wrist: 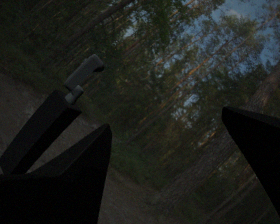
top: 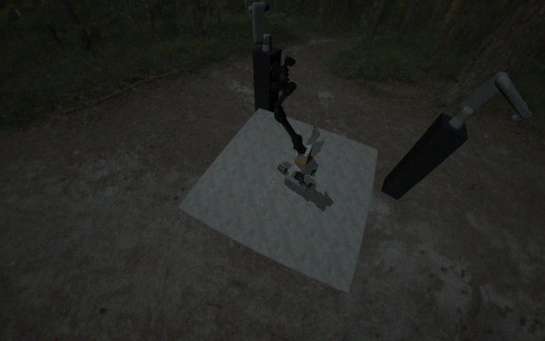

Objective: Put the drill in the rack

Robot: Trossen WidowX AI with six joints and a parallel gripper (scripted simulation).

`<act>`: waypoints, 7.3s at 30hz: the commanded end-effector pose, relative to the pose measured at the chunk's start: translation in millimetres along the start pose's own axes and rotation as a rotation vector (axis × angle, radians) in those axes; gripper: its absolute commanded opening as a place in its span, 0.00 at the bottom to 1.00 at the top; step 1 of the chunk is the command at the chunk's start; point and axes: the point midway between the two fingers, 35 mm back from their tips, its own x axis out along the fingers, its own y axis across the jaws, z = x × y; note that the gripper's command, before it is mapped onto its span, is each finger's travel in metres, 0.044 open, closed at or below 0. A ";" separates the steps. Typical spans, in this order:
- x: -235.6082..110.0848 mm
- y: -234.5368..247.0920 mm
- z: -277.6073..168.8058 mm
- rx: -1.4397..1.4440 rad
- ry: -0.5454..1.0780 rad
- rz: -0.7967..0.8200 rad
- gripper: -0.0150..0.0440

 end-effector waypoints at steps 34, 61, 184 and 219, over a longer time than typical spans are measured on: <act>-201.7 -195.5 -13.9 0.378 -0.337 -0.818 0.25; -566.9 -194.7 -167.9 0.708 -0.634 -2.127 0.25; -669.2 245.4 -337.4 1.809 0.715 -3.513 0.25; -652.7 187.2 -297.8 1.811 0.713 -3.510 0.74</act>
